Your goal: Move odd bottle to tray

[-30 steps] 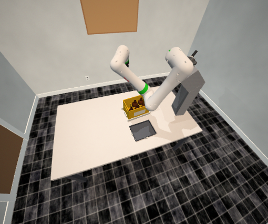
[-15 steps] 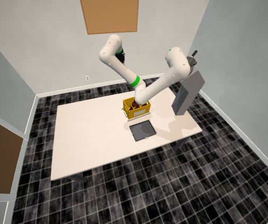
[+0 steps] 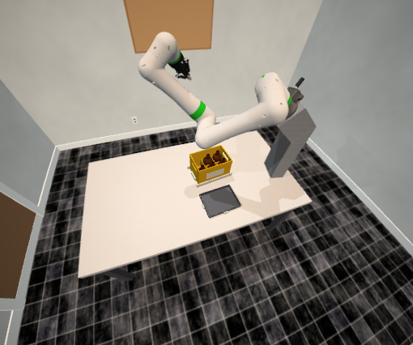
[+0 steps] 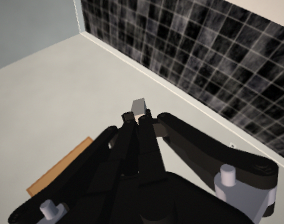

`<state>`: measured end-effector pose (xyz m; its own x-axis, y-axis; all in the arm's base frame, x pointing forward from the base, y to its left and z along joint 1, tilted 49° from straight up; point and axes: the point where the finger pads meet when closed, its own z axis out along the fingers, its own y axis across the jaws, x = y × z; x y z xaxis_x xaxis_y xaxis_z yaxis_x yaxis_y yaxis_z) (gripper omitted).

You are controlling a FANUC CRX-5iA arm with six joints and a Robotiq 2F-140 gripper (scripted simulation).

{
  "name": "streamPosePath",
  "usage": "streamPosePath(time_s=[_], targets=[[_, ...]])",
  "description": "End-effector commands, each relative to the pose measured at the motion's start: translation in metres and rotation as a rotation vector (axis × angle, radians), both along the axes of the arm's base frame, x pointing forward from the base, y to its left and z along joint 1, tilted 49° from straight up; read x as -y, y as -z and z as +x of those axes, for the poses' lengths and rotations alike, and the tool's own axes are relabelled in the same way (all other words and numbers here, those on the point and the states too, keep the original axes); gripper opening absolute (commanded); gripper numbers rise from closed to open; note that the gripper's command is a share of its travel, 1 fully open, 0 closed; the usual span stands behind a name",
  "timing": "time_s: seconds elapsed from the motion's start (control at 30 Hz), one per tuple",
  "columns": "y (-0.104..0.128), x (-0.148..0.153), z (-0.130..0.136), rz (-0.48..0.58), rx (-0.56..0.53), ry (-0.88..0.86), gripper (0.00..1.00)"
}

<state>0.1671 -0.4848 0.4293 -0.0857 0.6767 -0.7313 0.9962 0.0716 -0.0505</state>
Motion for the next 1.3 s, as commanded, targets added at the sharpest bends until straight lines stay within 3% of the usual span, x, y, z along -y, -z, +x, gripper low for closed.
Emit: streamPosePath(time_s=[0.0, 0.43, 0.5, 0.53, 1.0, 1.07, 1.1, 1.27], targets=[[-0.026, -0.003, -0.034, 0.003, -0.031, 0.057, 0.1], [-0.097, -0.034, -0.134, 0.028, -0.119, 0.223, 0.1], [-0.097, -0.034, -0.134, 0.028, -0.119, 0.223, 0.1], [-0.112, -0.046, -0.156, 0.036, -0.137, 0.26, 0.1], [-0.177, -0.116, -0.249, 0.089, -0.22, 0.428, 0.1], [-0.177, -0.116, -0.249, 0.089, -0.22, 0.428, 0.1], [-0.19, -0.134, -0.267, 0.103, -0.236, 0.463, 0.1], [-0.209, -0.166, -0.294, 0.127, -0.261, 0.518, 0.1]])
